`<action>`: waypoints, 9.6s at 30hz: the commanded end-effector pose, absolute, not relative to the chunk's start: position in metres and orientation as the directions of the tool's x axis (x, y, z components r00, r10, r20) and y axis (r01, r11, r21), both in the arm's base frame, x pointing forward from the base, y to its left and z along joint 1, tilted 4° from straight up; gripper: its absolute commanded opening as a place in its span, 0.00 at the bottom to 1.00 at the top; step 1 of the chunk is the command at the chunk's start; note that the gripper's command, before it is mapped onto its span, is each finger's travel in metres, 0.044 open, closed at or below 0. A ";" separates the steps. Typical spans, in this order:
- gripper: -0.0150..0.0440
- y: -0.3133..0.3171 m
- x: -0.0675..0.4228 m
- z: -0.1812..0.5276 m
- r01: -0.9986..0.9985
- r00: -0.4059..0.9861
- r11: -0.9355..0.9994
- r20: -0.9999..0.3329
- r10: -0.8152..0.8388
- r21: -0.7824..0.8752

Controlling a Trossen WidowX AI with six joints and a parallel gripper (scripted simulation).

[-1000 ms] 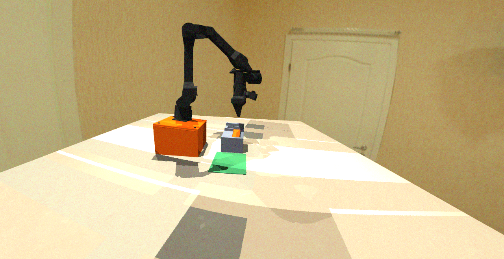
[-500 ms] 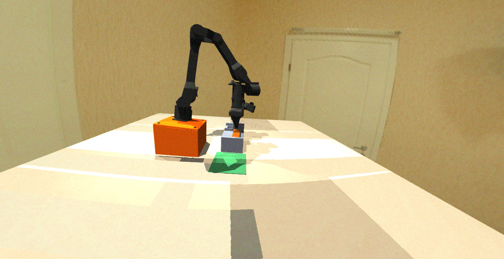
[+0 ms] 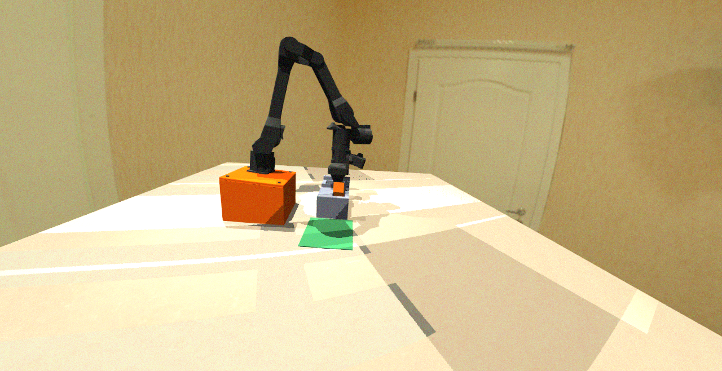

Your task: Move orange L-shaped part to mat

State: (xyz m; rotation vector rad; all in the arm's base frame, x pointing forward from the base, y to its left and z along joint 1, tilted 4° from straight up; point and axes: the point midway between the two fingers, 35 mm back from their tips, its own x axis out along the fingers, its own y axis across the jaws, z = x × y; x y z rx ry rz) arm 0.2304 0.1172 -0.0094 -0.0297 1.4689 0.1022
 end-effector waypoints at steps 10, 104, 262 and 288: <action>0.56 0.115 0.226 -0.021 -0.090 0.080 0.995 -0.996 0.041 0.034; 0.73 0.041 0.236 0.088 -0.996 0.083 0.029 -0.996 0.034 -0.082; 0.25 0.006 0.236 0.098 -0.992 0.083 -0.088 -0.996 0.030 -0.085; 0.25 -0.091 0.236 0.094 -0.993 0.082 -0.089 -0.996 0.019 -0.083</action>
